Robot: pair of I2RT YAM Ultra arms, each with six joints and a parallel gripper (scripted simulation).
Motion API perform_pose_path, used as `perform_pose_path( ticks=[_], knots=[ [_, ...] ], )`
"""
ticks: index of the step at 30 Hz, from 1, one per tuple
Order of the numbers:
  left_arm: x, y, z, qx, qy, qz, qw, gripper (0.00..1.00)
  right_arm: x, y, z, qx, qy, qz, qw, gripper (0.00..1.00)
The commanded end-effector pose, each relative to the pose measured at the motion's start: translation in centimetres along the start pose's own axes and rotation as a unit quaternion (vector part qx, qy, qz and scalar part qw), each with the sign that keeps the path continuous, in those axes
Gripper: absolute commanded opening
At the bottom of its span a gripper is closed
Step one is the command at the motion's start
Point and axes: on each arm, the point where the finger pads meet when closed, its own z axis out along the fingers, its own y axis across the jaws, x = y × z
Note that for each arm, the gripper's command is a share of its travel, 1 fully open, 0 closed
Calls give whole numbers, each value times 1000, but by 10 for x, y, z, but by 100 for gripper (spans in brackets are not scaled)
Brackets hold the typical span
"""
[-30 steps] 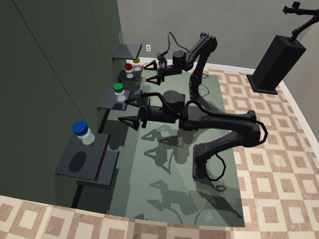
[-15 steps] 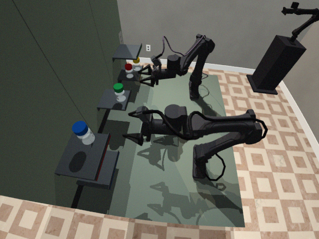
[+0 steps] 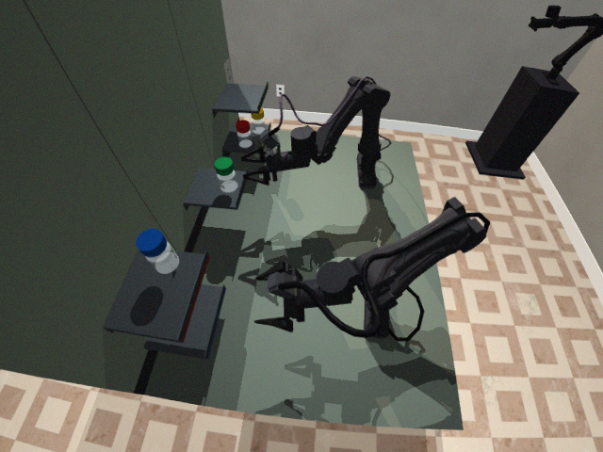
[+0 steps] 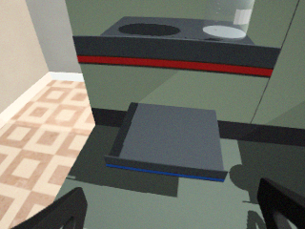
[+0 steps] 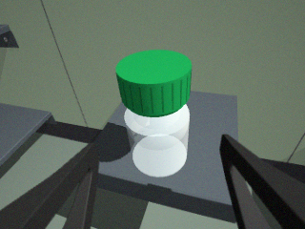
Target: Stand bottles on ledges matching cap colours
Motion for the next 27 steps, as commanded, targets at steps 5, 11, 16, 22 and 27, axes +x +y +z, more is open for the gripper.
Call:
perform_pose_path(
  ticks=[5, 11, 16, 22, 27],
  knots=[
    [1, 10, -1, 8, -7, 7, 1000, 100, -26, -1, 10, -1, -31, 22, 999, 81],
    [2, 14, -2, 0, -7, 2, 1000, 100, -26, -2, 10, 0, -31, 21, 999, 81],
    [2, 14, -2, 0, -7, 2, 1000, 100, -29, -1, 17, -1, -22, 17, 1000, 81],
    [4, 12, -2, 2, -3, 0, 1000, 100, -36, -2, 23, -1, -21, 16, 1000, 81],
    [4, 12, -2, 2, -3, 0, 1000, 100, -37, -2, 31, -1, -22, 16, 1000, 81]
  ],
)
